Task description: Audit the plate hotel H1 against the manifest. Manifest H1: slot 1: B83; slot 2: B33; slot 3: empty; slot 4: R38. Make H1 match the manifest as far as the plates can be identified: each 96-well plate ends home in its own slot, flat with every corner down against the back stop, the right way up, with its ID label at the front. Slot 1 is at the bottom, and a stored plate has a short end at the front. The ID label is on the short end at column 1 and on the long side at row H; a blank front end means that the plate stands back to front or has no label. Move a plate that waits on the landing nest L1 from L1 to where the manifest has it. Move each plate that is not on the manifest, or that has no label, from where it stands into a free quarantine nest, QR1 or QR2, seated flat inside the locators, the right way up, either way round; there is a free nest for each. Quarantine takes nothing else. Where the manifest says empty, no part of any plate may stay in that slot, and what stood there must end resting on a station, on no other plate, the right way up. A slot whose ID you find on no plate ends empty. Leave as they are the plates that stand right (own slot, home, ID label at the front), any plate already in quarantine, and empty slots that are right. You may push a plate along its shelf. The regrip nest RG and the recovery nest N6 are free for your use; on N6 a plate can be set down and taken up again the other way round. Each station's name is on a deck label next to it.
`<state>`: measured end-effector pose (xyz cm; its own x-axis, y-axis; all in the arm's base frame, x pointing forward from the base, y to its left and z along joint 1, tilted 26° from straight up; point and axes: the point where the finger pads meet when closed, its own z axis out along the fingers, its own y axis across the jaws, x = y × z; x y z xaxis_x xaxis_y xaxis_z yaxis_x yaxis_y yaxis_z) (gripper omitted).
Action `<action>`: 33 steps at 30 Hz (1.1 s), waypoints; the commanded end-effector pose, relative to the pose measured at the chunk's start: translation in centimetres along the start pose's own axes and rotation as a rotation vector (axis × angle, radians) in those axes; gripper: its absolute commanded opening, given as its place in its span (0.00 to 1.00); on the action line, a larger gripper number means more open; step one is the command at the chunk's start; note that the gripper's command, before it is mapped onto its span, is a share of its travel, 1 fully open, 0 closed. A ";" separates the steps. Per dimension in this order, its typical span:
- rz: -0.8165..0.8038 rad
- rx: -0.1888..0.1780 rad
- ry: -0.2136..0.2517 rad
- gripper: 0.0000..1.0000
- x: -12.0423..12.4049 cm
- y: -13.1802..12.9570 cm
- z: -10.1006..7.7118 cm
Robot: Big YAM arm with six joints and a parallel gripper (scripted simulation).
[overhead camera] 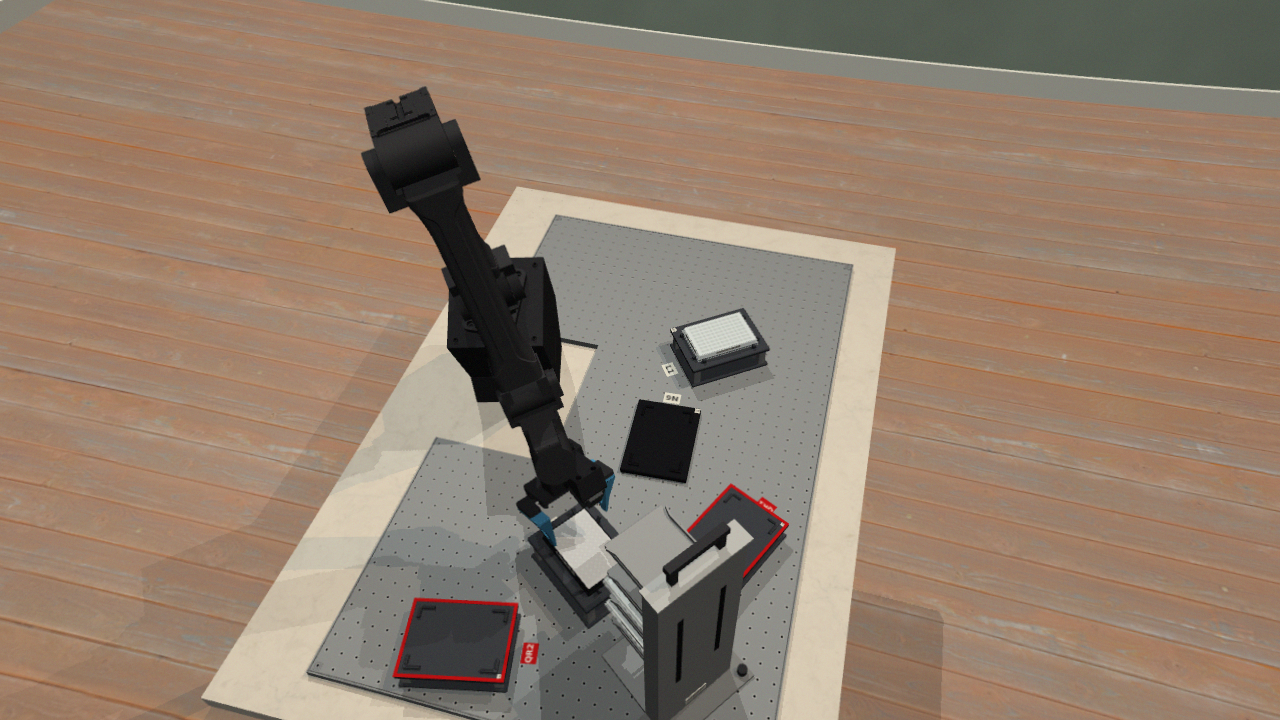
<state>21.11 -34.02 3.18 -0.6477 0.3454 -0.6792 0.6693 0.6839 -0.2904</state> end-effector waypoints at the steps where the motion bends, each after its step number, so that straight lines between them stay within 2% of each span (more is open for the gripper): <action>1: 0.014 -0.025 0.074 1.00 -1.6 0.6 0.8; 7: 0.012 -0.023 0.231 1.00 -2.1 0.5 1.0; 9: 0.012 -0.023 0.231 1.00 -2.1 0.5 1.0; 15: 0.010 -0.022 0.390 1.00 -2.2 0.6 1.0; 17: 0.009 -0.023 0.402 1.00 -2.1 0.6 1.2; 18: 0.023 -0.016 0.406 1.00 -1.8 0.0 1.4; 19: 0.025 -0.021 0.439 1.00 0.3 0.2 1.2; 21: 0.027 -0.020 0.434 1.00 0.3 0.2 1.5; 24: 0.030 -0.012 0.398 1.00 -1.0 -0.1 2.3; 33: 0.013 -0.013 0.393 1.00 -1.0 -0.3 3.2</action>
<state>22.13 -35.05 1.34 -0.7376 0.5812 -0.3437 0.6701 0.6926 -0.2669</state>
